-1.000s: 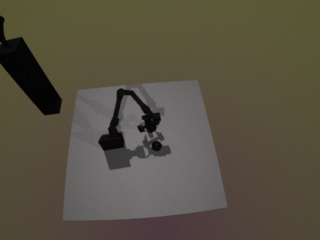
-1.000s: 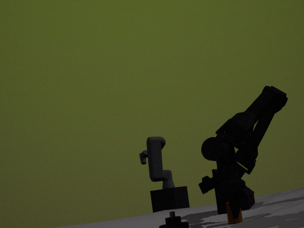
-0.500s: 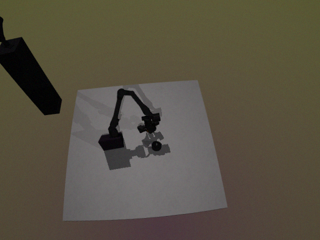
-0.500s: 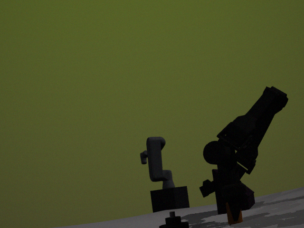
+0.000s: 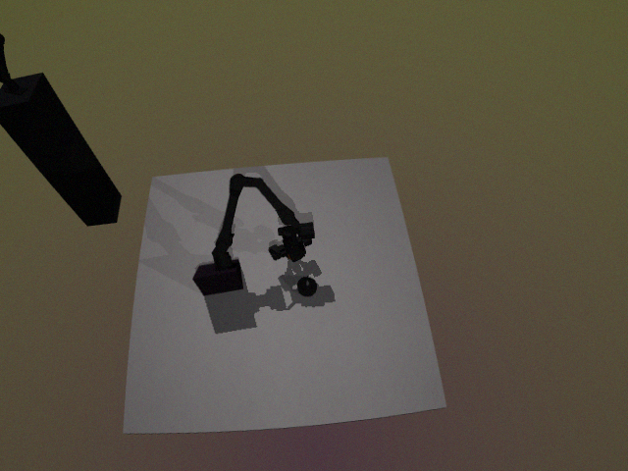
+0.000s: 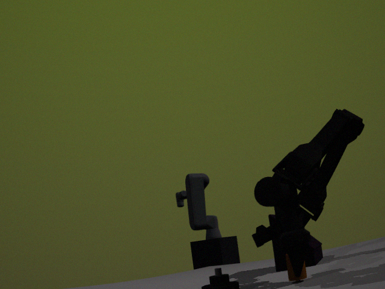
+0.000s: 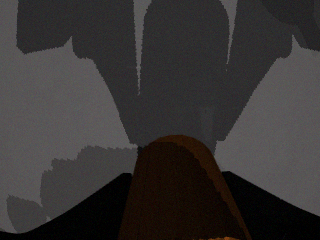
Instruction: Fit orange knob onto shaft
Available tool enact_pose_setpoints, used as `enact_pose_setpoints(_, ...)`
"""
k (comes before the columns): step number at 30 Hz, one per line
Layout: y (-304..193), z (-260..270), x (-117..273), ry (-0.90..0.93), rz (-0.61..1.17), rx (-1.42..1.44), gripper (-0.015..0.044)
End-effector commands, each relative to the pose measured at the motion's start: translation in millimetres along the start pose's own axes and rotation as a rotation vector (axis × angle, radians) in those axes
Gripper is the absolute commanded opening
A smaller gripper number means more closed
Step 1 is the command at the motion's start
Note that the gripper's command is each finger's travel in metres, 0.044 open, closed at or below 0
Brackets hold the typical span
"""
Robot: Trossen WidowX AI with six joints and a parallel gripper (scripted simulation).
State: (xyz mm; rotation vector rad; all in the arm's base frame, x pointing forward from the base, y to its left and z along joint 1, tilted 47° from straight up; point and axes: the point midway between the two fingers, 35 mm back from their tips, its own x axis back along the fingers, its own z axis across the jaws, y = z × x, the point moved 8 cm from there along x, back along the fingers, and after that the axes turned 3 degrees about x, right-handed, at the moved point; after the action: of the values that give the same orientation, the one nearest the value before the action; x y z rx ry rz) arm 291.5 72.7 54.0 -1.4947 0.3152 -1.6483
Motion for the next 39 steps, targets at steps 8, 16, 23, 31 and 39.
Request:
enact_pose_setpoints(8, 5, 7, 34, 0.014, -0.019, 0.006, 0.0000)
enact_pose_setpoints(16, 7, 7, 58, 0.013, -0.022, 0.005, 0.0000)
enact_pose_setpoints(23, 8, 7, 80, 0.012, -0.021, 0.005, 0.0000)
enact_pose_setpoints(31, 8, 6, 105, 0.012, -0.018, 0.005, 0.0000)
enact_pose_setpoints(39, 7, 3, 130, 0.014, -0.011, 0.006, 0.0000)
